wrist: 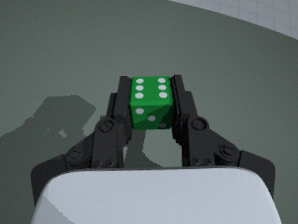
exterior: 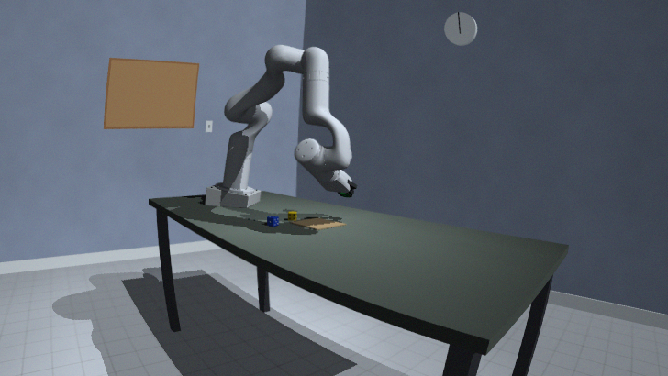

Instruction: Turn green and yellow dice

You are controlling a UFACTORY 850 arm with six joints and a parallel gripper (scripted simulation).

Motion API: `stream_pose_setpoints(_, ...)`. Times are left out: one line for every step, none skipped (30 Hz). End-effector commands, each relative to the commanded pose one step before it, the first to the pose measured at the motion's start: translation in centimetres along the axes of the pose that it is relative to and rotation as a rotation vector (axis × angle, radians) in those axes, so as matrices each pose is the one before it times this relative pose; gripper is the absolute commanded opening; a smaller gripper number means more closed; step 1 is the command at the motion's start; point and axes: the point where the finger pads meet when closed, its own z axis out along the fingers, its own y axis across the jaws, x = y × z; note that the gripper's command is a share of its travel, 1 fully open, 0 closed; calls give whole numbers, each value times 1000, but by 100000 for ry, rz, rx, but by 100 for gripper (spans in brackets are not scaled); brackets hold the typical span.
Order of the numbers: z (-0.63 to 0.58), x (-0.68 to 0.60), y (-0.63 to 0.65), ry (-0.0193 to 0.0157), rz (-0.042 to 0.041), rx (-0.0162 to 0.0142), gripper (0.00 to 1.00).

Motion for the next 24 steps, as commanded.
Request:
stream_pose_setpoints(-20,15,77,1128,-161,110,27)
stream_pose_setpoints(20,-36,0,0,13,39,27)
stream_pose_setpoints(31,-57,1,-1,20,61,27)
stream_pose_setpoints(44,-79,1,-1,28,85,27)
stream_pose_setpoints(57,-103,1,-1,37,111,27)
stream_pose_setpoints(72,-131,1,-1,38,112,27)
stream_pose_setpoints(94,-170,3,0,0,0,27)
stream_pose_setpoints(109,-198,2,0,0,0,27)
stream_pose_setpoints(123,-223,3,0,0,0,27)
stream_pose_setpoints(136,-247,3,0,0,0,27)
stream_pose_setpoints(0,0,0,0,0,0,27)
stream_pose_setpoints(0,0,0,0,0,0,27)
stream_pose_setpoints(147,-267,4,0,0,0,27)
stream_pose_setpoints(157,-285,4,0,0,0,27)
stream_pose_setpoints(166,-300,4,0,0,0,27)
stream_pose_setpoints(172,-311,4,0,0,0,27)
stream_pose_setpoints(175,-318,4,0,0,0,27)
stream_pose_setpoints(177,-321,4,0,0,0,27)
stream_pose_setpoints(177,-321,4,0,0,0,27)
stream_pose_setpoints(174,-316,4,0,0,0,27)
stream_pose_setpoints(170,-307,4,0,0,0,27)
stream_pose_setpoints(163,-295,4,0,0,0,27)
stream_pose_setpoints(154,-280,3,0,0,0,27)
stream_pose_setpoints(144,-261,3,0,0,0,27)
